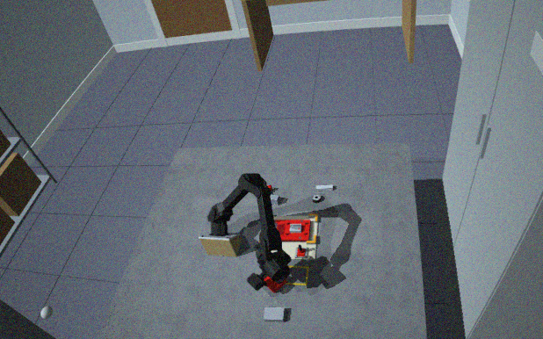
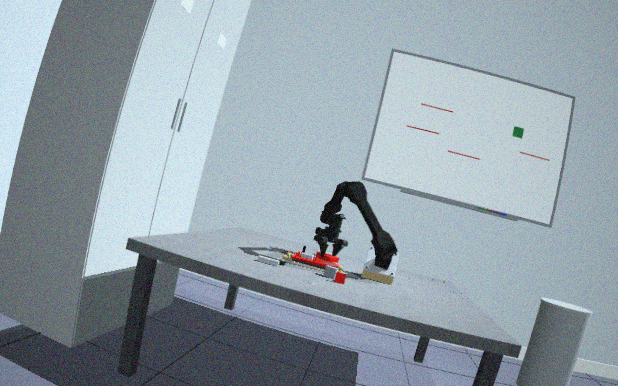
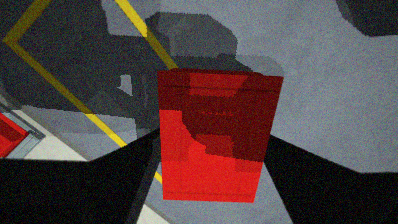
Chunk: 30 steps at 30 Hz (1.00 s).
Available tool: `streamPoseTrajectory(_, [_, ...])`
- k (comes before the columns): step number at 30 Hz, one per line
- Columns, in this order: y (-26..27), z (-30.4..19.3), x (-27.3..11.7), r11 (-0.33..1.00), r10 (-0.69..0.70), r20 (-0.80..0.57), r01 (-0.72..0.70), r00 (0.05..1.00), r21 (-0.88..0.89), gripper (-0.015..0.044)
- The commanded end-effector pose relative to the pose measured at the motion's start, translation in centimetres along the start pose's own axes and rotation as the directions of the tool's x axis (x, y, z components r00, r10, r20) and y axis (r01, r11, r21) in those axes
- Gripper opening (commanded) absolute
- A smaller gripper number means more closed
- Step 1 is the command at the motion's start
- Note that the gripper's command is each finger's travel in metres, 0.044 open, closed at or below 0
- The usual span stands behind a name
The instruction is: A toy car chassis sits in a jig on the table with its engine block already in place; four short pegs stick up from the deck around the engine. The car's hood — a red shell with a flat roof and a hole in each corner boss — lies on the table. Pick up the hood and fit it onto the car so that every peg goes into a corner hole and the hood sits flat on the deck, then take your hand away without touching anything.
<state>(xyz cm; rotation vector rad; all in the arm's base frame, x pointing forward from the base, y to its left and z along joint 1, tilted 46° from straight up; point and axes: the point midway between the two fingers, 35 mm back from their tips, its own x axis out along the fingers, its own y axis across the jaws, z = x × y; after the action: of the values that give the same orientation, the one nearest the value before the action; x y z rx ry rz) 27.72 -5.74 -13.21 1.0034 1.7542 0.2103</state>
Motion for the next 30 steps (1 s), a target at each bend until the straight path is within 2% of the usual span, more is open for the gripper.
streamPoseTrajectory(1, [0.1, 0.3, -1.5, 1.000, -0.004, 0.015, 0.004, 1.000, -0.013, 0.0000])
streamPoseTrajectory(18, [0.1, 0.2, -8.0, 1.000, -0.006, 0.016, 0.006, 1.000, -0.012, 0.0000])
streamPoseTrajectory(26, [0.1, 0.2, -8.5, 1.000, -0.002, 0.009, 0.002, 1.000, -0.003, 0.0000])
streamPoseTrajectory(30, [2.1, -0.1, -8.8, 0.998, -0.007, 0.014, 0.008, 1.000, -0.059, 0.0000])
